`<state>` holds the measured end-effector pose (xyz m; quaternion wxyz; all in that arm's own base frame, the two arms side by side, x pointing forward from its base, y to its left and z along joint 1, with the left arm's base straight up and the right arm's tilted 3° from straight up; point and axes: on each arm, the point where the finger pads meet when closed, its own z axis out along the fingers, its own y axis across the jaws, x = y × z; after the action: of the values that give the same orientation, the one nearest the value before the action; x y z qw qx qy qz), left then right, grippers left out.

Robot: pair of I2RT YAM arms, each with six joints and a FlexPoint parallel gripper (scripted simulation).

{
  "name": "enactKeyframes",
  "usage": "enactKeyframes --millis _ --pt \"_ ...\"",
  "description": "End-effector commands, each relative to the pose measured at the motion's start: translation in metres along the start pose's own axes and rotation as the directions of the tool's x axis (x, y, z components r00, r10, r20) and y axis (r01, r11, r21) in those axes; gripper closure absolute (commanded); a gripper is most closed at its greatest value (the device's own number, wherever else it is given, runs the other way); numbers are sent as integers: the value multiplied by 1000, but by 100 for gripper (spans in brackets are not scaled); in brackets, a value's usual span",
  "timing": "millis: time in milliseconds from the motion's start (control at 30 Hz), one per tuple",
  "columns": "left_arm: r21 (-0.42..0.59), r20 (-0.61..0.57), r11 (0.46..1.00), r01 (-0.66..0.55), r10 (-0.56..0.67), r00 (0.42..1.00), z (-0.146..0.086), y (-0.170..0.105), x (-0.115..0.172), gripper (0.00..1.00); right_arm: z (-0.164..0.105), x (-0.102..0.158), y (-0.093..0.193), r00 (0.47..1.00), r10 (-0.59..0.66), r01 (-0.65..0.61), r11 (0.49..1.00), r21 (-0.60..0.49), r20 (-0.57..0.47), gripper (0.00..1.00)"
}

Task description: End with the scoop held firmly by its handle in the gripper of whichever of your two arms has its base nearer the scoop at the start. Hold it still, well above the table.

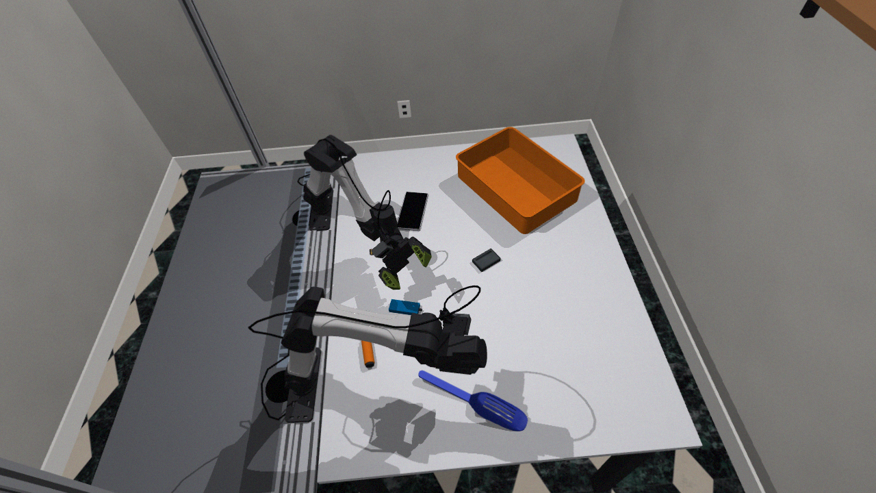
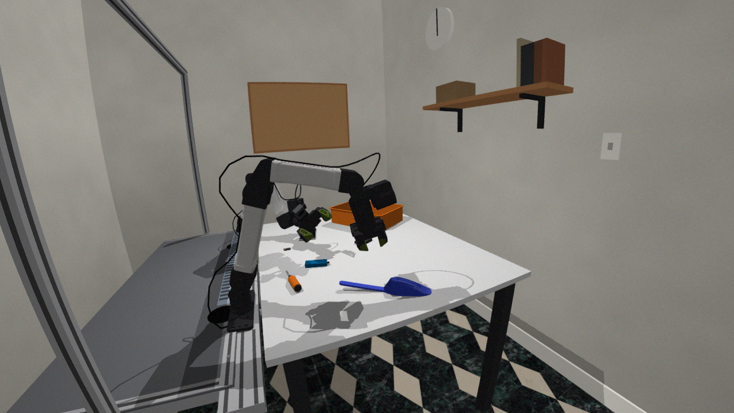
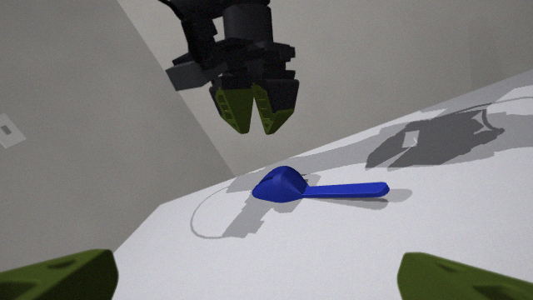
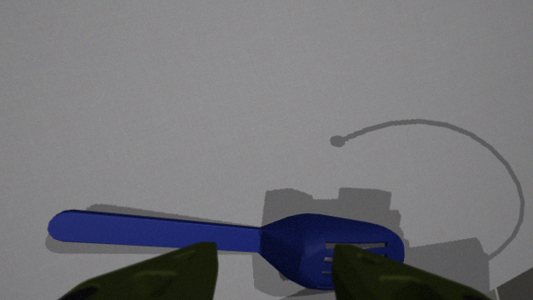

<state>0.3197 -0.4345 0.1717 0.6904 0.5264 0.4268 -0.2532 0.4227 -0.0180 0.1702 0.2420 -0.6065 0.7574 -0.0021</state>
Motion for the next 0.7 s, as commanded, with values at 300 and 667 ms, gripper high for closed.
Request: enactKeyframes --millis 300,667 --pt "-48 -64 978 201 -204 977 -3 -3 -17 0 1 43 15 832 471 -478 877 51 -294 56" --pt "-85 -122 938 337 -345 931 -9 -15 -16 0 13 53 14 491 818 -801 559 214 -300 56"
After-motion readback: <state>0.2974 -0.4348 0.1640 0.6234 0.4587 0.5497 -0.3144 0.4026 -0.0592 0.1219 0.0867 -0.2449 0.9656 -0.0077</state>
